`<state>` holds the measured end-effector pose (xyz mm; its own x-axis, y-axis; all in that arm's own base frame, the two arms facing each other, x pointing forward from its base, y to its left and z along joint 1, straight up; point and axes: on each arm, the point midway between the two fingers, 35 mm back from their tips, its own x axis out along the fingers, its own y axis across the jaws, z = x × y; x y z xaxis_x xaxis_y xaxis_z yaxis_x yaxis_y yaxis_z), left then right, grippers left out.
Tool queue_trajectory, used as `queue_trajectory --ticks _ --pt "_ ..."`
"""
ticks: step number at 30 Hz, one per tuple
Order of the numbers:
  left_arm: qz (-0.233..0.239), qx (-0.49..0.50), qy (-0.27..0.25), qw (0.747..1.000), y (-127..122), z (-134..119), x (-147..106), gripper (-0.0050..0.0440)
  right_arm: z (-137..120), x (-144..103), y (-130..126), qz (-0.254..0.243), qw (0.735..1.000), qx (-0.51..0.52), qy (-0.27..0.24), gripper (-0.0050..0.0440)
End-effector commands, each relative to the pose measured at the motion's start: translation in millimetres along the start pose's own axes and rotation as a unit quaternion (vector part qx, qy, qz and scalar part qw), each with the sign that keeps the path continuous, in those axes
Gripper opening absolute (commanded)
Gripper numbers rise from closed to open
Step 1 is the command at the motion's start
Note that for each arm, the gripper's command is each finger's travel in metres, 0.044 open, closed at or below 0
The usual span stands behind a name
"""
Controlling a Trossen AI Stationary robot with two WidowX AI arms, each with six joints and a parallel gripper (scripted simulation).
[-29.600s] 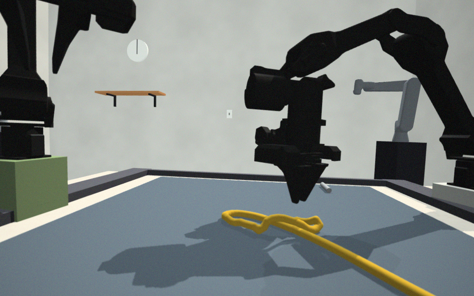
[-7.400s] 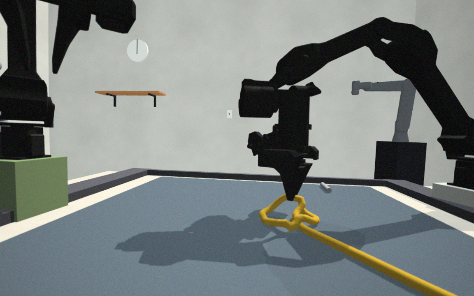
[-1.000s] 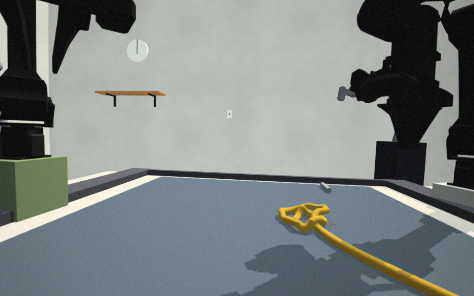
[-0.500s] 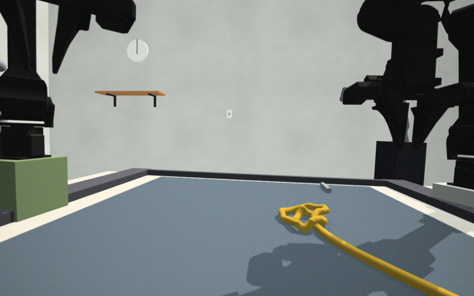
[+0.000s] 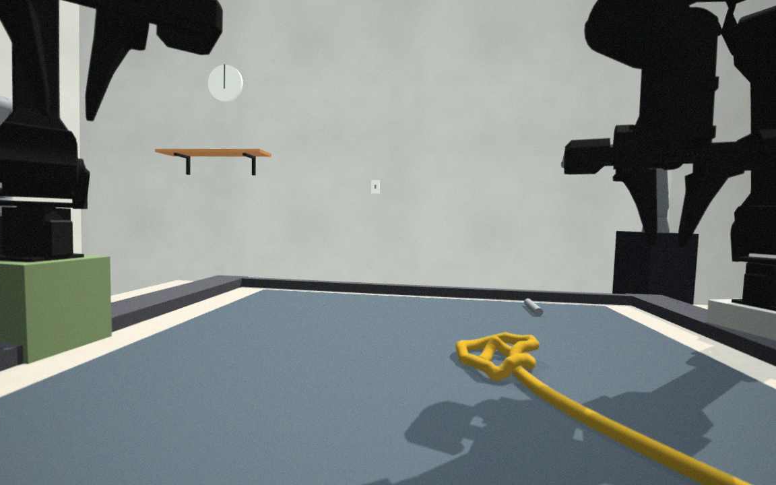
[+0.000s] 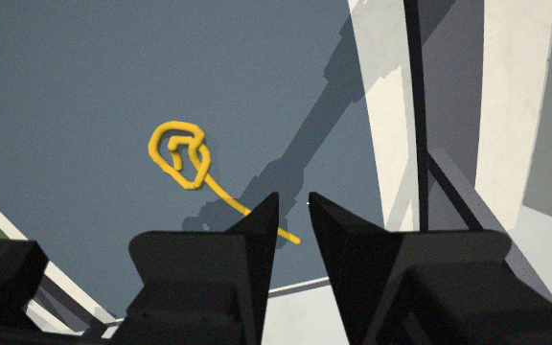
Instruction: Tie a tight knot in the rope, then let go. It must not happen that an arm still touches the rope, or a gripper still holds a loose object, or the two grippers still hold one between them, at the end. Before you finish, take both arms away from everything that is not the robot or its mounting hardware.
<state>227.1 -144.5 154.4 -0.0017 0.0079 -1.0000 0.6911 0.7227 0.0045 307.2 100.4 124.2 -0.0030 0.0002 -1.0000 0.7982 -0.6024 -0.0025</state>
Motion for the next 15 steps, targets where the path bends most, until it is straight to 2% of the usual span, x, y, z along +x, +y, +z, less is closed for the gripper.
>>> queue_trajectory --ticks 1,15 --pt "0.004 -0.001 -0.008 1.000 0.5 0.1 -4.6 0.0100 -2.4 -3.7 6.0 0.008 1.000 0.004 0.010 0.0100" --pt "0.004 -0.001 -0.008 1.000 0.5 0.1 -4.6 0.0100 -3.7 11.2 33.4 0.008 1.000 0.004 0.010 0.0100"
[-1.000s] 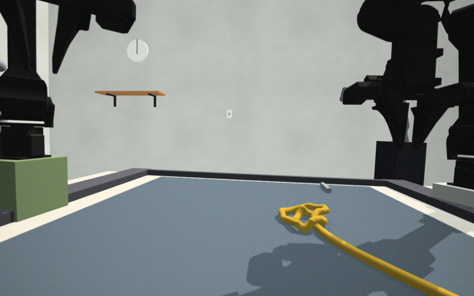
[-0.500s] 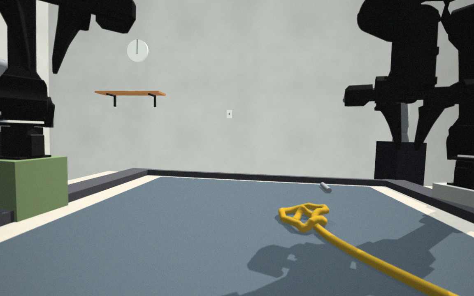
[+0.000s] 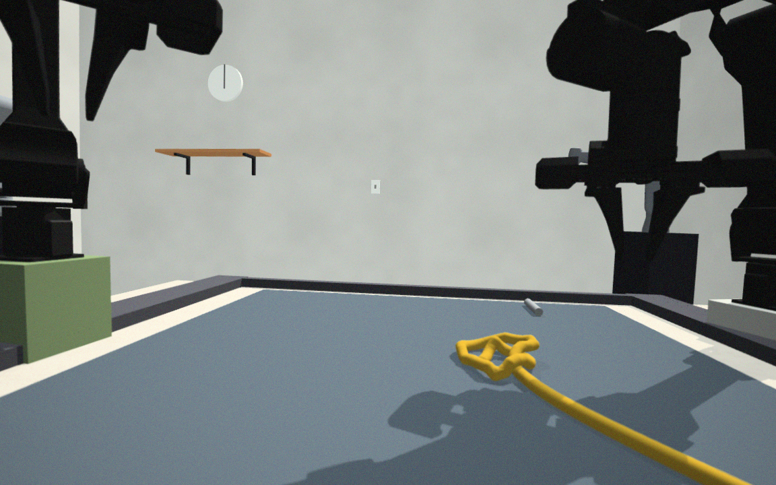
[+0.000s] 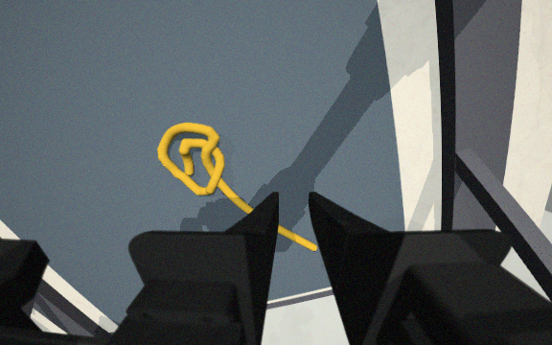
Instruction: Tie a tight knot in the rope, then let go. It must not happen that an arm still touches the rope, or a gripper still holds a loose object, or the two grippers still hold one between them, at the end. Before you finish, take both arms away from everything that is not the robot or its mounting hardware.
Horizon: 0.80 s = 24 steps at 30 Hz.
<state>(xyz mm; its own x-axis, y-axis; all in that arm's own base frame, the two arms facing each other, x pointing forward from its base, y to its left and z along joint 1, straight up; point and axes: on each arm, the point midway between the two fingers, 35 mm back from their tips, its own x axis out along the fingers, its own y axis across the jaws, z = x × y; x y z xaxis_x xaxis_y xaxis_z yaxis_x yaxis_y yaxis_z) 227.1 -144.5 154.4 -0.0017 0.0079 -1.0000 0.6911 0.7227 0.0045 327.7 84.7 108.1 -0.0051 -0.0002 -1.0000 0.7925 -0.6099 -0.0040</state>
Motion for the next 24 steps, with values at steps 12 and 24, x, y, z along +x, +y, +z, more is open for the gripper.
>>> queue_trajectory --ticks 12,24 --pt "0.004 -0.001 -0.008 1.000 0.5 0.1 -4.6 0.0100 -5.4 10.0 34.9 0.010 1.000 -0.001 0.010 0.0100" --pt "0.004 -0.001 -0.008 1.000 0.5 0.1 -4.6 0.0100 -6.7 22.3 57.8 0.011 1.000 -0.001 0.010 0.0100"
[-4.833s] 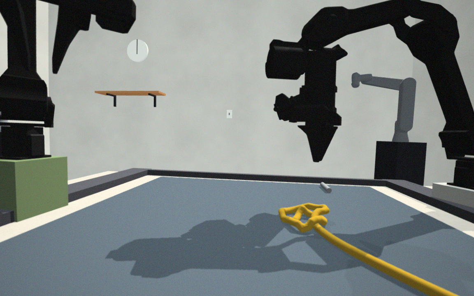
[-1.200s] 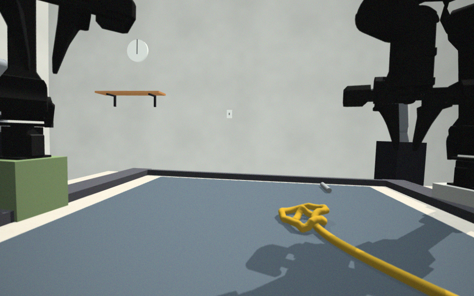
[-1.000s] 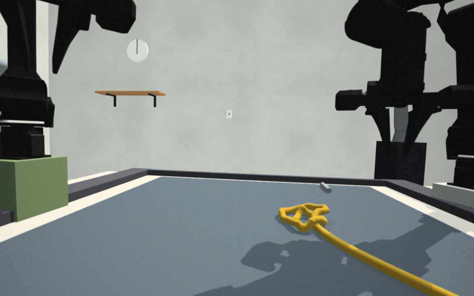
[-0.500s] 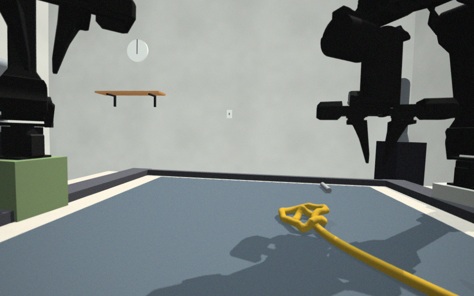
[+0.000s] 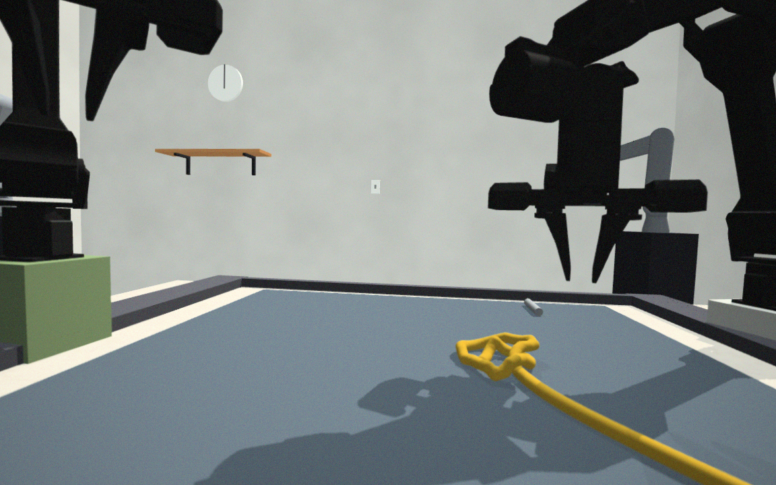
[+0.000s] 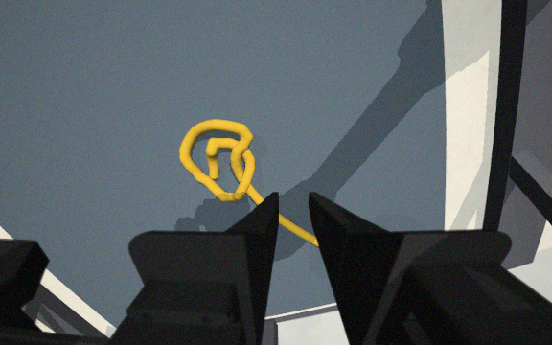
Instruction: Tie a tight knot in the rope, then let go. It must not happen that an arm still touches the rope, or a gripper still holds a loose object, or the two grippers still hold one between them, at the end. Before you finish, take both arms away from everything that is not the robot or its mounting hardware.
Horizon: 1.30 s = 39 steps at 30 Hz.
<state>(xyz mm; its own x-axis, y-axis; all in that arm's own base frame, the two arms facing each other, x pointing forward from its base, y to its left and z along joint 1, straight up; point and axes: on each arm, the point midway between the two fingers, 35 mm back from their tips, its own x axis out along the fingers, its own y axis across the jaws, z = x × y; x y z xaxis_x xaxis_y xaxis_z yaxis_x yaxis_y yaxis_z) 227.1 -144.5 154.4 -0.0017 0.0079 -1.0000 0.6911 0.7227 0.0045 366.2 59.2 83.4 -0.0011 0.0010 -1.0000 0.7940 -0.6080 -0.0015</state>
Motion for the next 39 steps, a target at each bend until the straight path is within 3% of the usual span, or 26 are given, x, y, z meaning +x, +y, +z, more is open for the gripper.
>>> queue_trajectory --ticks 1,39 --pt "0.004 -0.001 -0.008 1.000 0.5 0.1 -4.6 0.0100 -3.4 -1.7 12.8 0.009 1.000 0.000 0.009 0.0100" --pt "0.004 -0.001 -0.008 1.000 0.5 0.1 -4.6 0.0100 -6.8 33.4 78.6 0.011 1.000 0.000 0.009 0.0100"
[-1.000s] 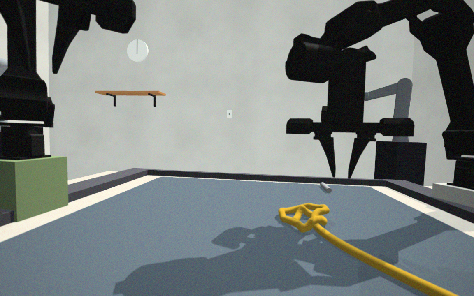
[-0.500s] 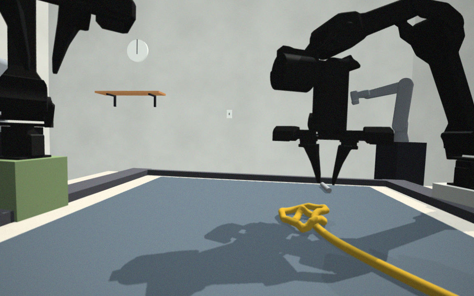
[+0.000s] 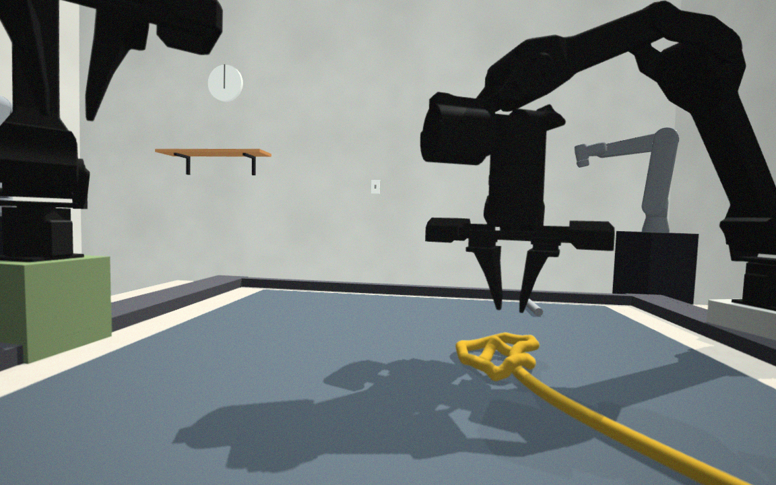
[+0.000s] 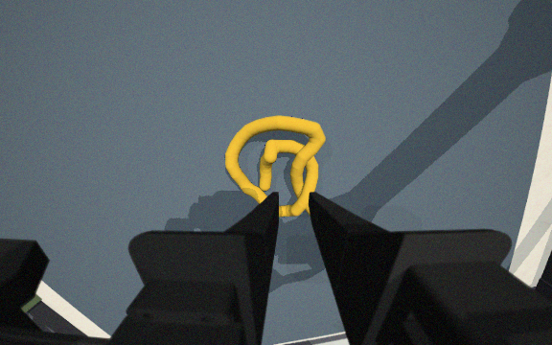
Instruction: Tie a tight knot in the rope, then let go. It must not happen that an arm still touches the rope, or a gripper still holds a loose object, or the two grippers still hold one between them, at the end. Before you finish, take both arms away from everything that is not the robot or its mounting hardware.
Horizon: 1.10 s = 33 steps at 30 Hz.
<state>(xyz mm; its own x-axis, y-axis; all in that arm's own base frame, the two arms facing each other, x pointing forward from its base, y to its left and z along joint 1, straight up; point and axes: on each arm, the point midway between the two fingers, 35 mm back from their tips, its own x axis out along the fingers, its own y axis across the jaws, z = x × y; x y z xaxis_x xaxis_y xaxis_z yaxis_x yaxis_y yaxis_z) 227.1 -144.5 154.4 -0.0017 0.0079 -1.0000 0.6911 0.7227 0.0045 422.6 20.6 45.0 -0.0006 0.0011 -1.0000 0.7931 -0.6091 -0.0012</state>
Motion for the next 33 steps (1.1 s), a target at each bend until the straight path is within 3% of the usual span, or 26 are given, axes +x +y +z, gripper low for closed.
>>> queue_trajectory --ticks 1,10,33 --pt "0.004 -0.001 -0.008 1.000 0.5 0.1 -4.6 0.0100 -3.4 -3.1 13.6 0.011 1.000 0.000 0.008 0.0100" --pt "0.004 -0.001 -0.008 1.000 0.5 0.1 -4.6 0.0100 -4.0 3.3 25.7 0.011 1.000 0.000 0.008 0.0100" --pt "0.004 -0.001 -0.008 1.000 0.5 0.1 -4.6 0.0100 -4.4 20.6 26.2 0.011 1.000 0.000 0.008 0.0100"
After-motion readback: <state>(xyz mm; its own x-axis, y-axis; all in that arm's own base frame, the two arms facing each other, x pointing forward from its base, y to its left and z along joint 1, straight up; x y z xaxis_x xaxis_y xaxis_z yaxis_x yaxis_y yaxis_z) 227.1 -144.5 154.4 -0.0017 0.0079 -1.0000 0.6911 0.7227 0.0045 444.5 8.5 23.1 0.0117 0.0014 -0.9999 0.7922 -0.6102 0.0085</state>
